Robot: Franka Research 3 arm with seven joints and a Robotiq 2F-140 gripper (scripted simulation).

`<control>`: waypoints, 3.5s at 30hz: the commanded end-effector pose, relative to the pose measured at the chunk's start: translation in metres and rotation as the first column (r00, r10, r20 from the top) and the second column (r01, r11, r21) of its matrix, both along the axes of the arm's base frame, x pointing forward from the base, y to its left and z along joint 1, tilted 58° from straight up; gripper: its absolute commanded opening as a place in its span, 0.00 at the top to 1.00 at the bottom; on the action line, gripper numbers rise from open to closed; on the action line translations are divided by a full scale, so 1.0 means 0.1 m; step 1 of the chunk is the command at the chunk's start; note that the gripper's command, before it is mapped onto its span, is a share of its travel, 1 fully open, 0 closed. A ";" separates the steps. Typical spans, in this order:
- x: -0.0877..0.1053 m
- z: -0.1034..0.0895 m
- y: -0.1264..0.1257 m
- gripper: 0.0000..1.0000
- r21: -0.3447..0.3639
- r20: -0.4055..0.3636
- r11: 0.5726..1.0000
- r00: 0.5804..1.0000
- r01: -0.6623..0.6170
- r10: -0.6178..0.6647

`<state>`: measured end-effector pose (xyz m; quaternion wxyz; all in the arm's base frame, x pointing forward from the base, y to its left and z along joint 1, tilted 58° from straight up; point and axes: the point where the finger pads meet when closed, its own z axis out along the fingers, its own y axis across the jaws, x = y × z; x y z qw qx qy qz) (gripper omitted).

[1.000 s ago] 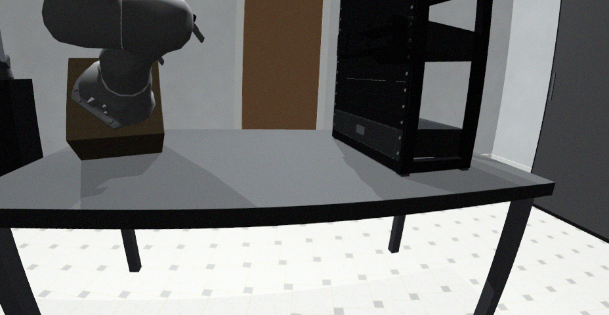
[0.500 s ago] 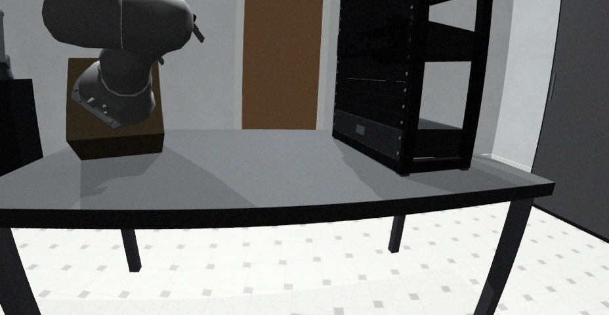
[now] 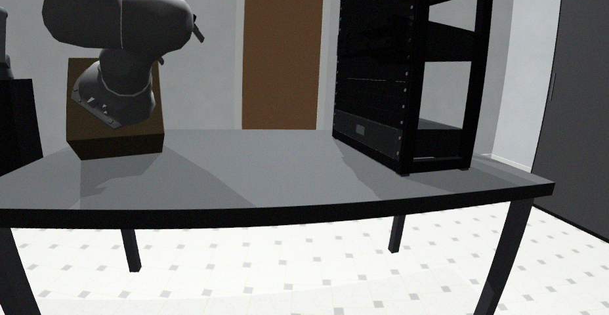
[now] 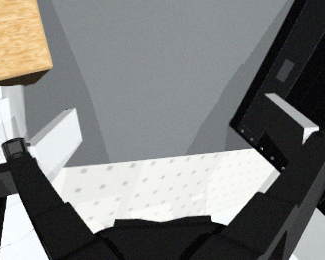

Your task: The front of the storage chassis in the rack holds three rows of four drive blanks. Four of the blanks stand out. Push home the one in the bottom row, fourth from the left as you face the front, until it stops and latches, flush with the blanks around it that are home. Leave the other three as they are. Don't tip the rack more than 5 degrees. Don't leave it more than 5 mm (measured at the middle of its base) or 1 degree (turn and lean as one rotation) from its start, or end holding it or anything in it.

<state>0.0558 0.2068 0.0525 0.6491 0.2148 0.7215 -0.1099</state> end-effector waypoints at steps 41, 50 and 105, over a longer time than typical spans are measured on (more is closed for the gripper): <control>-0.14 0.14 0.97 0.00 0.400 -0.166 0.915 0.979 -0.045 0.121; -0.15 0.38 1.45 0.00 0.576 -0.187 0.816 0.964 -0.049 0.189; 0.23 3.30 3.12 0.00 0.906 0.417 -0.146 0.780 -0.397 0.465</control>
